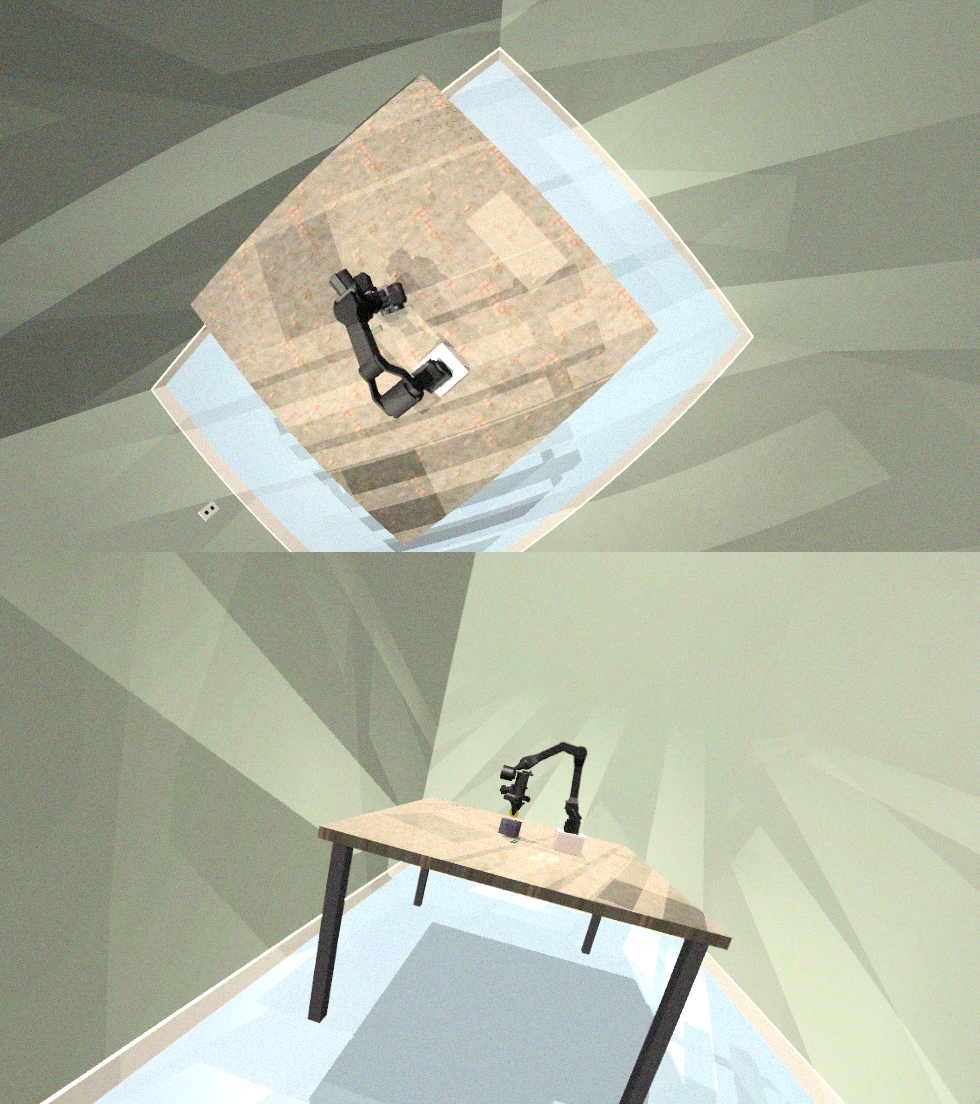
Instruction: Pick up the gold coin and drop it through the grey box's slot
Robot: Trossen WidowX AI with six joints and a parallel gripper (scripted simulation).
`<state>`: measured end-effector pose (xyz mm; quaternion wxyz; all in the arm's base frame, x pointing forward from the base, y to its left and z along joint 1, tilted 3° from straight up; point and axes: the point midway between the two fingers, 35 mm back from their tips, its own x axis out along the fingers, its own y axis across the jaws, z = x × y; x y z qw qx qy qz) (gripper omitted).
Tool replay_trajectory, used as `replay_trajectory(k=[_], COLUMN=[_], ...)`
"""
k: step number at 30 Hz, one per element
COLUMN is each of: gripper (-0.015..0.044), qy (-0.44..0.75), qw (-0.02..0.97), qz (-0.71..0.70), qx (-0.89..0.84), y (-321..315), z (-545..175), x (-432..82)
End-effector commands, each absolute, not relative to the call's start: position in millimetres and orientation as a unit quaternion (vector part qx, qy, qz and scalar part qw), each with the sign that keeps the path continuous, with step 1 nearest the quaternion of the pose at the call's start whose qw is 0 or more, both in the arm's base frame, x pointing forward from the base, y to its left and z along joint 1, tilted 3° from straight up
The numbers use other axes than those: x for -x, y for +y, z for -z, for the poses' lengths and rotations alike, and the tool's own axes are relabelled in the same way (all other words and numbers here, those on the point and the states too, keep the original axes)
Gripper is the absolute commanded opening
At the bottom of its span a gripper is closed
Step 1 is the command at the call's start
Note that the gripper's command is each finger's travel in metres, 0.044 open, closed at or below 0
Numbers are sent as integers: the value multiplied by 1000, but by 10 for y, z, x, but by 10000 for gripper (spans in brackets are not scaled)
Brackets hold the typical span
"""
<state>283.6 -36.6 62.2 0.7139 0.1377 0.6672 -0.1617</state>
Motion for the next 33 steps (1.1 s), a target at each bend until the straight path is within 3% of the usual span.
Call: replay_trajectory(k=[1, 18, 24, 33], gripper=[0, 0, 157, 161], qy=[668, 668, 667, 667], qw=[714, 714, 715, 715], qz=[160, 160, 161, 161], qx=[-136, -136, -137, -137], y=[-368, -369, -370, -370], z=[-591, -513, -541, -541], x=[-2839, -2828, -2839, -2839])
